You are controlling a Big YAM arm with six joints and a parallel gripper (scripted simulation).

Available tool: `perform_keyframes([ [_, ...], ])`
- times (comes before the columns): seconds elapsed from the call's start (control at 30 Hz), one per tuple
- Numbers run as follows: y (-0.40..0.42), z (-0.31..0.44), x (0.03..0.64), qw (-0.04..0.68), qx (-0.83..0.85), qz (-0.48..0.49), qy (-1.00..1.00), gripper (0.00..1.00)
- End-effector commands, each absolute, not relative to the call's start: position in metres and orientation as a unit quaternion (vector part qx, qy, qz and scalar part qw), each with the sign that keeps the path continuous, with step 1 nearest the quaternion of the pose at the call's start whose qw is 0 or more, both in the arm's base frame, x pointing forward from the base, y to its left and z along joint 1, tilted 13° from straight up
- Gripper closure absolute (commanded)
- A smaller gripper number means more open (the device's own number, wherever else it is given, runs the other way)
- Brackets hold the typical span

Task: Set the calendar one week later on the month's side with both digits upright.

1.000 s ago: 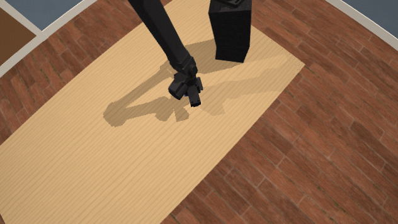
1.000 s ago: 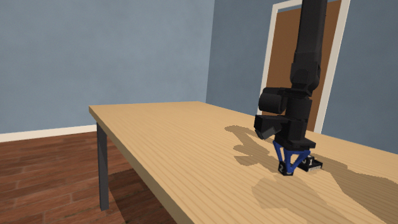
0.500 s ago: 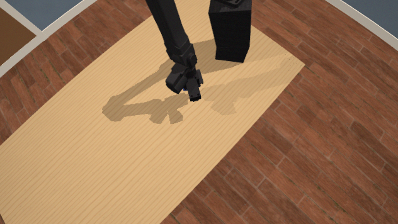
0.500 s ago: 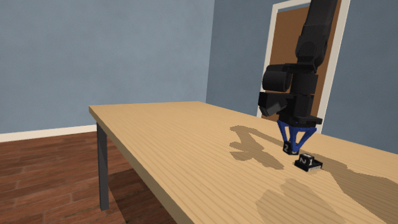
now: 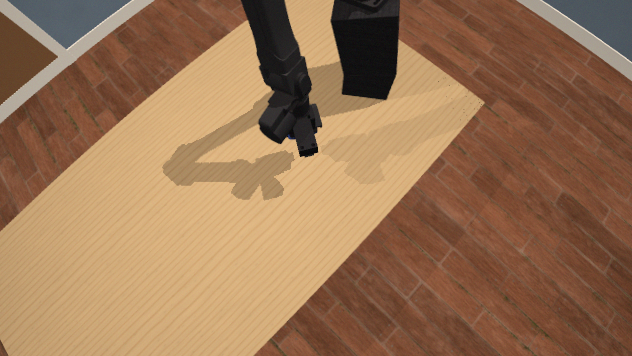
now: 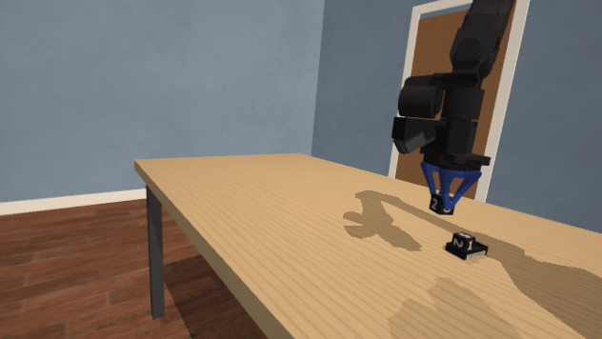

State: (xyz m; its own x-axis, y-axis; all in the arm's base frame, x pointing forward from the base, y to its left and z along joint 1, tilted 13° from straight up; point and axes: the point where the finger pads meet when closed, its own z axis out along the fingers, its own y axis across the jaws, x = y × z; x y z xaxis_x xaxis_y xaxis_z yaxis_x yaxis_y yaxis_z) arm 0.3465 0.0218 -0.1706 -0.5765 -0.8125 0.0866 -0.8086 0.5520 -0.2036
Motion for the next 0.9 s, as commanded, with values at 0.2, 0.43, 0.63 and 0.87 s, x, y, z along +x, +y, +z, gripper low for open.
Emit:
perform_keyframes([
  [0.2,0.019,-0.165,0.359,0.002,-0.564,-0.113,0.818,0.74],
  [0.43,0.019,-0.166,0.355,-0.004,-0.591,-0.112,0.799,0.74],
  [0.63,0.020,-0.166,0.354,-0.004,-0.593,-0.112,0.798,0.74],
  [0.87,0.018,-0.174,0.358,-0.002,-0.591,-0.113,0.799,0.74],
])
